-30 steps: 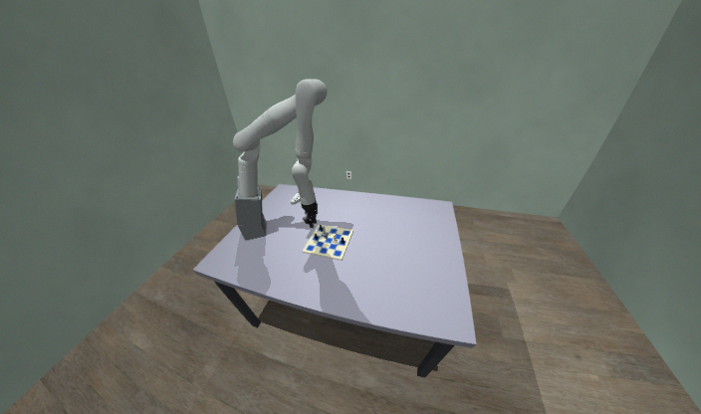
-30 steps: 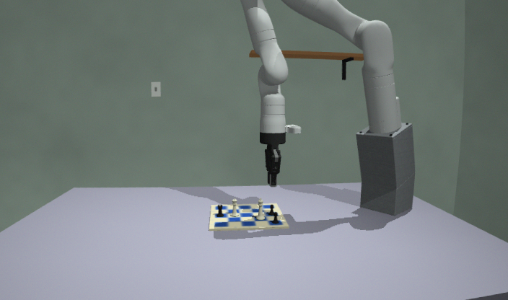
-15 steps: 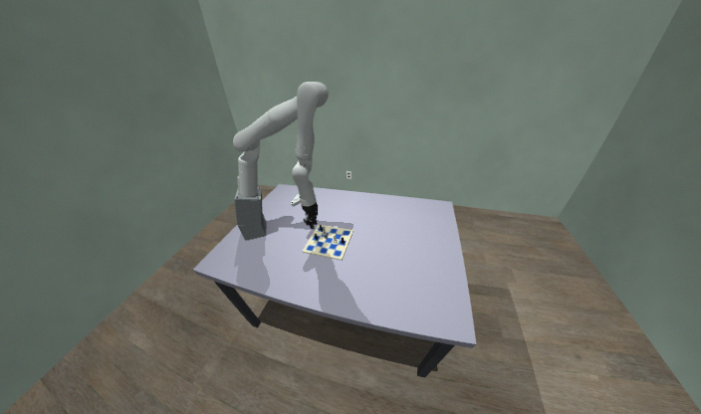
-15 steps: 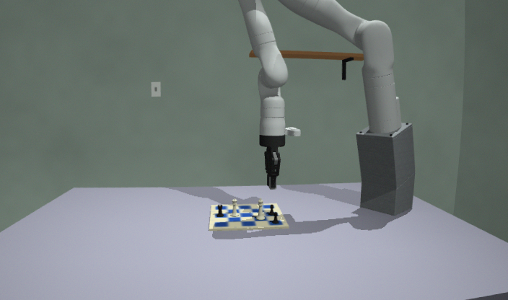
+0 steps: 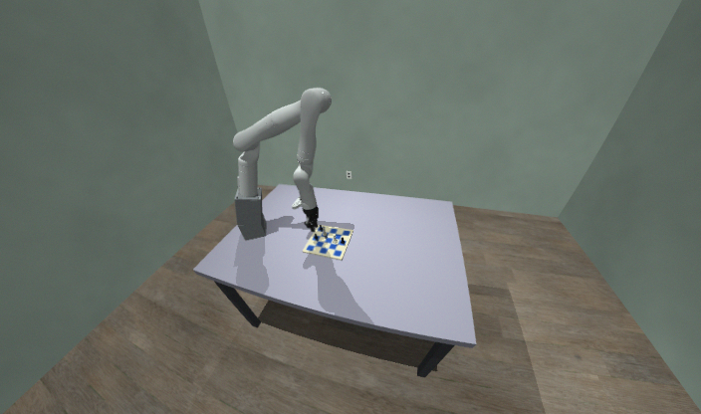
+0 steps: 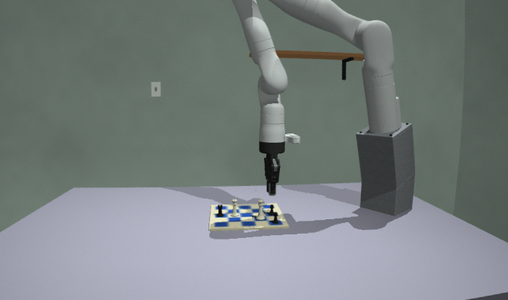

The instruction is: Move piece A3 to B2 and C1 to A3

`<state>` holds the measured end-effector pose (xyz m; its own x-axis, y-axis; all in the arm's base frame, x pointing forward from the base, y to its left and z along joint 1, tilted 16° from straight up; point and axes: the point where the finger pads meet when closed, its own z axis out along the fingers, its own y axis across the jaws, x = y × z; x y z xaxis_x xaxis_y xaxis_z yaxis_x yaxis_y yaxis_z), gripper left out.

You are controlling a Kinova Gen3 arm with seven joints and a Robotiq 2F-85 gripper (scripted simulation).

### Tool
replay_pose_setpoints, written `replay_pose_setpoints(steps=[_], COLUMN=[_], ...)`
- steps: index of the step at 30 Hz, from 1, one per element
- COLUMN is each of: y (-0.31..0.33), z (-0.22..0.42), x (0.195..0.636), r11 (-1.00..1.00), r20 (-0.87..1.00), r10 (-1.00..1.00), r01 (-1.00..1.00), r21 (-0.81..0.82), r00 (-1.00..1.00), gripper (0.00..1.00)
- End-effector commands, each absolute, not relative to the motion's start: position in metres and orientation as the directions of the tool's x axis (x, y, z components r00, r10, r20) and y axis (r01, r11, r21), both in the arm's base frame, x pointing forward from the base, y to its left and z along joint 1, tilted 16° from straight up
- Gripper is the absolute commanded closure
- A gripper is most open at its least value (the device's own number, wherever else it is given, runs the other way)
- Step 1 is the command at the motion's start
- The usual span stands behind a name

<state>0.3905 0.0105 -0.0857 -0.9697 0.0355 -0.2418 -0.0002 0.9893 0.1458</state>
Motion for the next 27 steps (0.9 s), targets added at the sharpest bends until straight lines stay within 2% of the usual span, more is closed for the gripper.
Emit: replay_pose_setpoints(steps=[1, 27], y=[0.012, 0.015], z=[-0.091, -0.11], x=[0.389, 0.394], r11=[0.989, 0.989], r20=[-0.237, -0.237], r10=[0.034, 0.034], r01=[-0.001, -0.001], r21=[0.146, 0.146], r00=[-0.971, -0.971], gripper=[0.66, 0.66])
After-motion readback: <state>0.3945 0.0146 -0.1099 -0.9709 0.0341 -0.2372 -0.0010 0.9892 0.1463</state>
